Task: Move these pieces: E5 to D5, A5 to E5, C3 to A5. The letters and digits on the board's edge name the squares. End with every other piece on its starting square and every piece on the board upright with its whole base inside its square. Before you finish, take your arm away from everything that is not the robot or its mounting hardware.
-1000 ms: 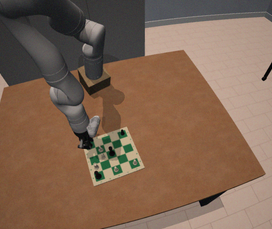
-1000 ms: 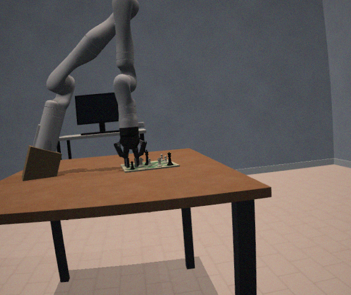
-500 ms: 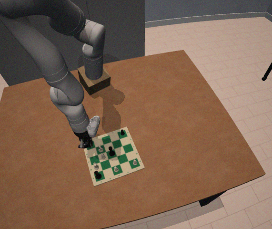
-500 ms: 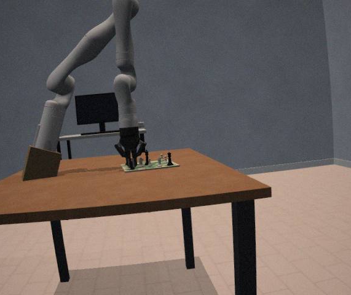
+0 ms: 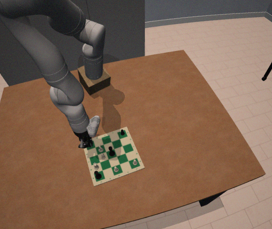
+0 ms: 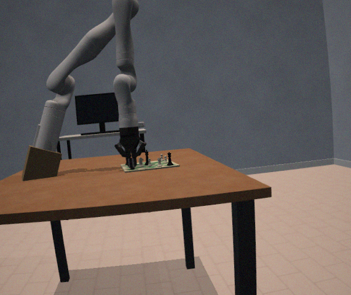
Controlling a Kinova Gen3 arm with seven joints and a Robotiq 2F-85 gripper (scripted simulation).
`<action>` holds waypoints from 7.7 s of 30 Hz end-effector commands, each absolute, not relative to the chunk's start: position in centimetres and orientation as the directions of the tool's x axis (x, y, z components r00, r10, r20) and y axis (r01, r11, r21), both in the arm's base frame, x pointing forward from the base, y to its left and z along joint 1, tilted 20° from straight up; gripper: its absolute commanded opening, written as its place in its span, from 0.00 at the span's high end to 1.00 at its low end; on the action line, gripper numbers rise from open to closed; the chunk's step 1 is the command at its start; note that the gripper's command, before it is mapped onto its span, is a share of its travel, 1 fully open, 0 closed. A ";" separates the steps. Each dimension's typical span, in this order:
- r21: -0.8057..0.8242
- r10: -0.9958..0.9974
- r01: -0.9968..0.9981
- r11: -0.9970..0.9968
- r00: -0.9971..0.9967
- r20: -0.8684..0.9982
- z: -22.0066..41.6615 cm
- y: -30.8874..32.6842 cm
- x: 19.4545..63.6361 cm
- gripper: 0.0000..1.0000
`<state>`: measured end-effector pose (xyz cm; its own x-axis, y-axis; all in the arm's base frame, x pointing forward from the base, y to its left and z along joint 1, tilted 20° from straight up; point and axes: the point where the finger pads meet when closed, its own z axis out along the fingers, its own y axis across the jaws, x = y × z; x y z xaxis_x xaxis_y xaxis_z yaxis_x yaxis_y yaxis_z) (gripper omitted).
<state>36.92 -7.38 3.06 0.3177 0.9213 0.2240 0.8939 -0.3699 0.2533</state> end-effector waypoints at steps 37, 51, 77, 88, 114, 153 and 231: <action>0.254 0.921 0.894 -0.370 0.318 0.224 8.3 -8.1 35.2 1.00; 0.254 0.921 0.894 -0.370 0.318 0.224 12.4 -8.6 33.8 1.00; 0.329 0.988 0.939 0.102 -0.136 0.079 13.7 -8.2 37.3 1.00; 0.329 0.987 0.938 0.104 -0.137 0.079 13.7 -8.2 37.3 1.00; 0.329 0.987 0.938 0.104 -0.138 0.079 7.2 -7.4 39.5 1.00; 0.329 0.987 0.938 0.104 -0.138 0.079 4.7 -7.1 40.3 1.00; 0.329 0.987 0.939 0.104 -0.137 0.079 4.4 -7.1 40.4 1.00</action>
<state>40.42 -7.10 4.34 -0.1370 0.9873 0.0798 0.9388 0.1037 0.3284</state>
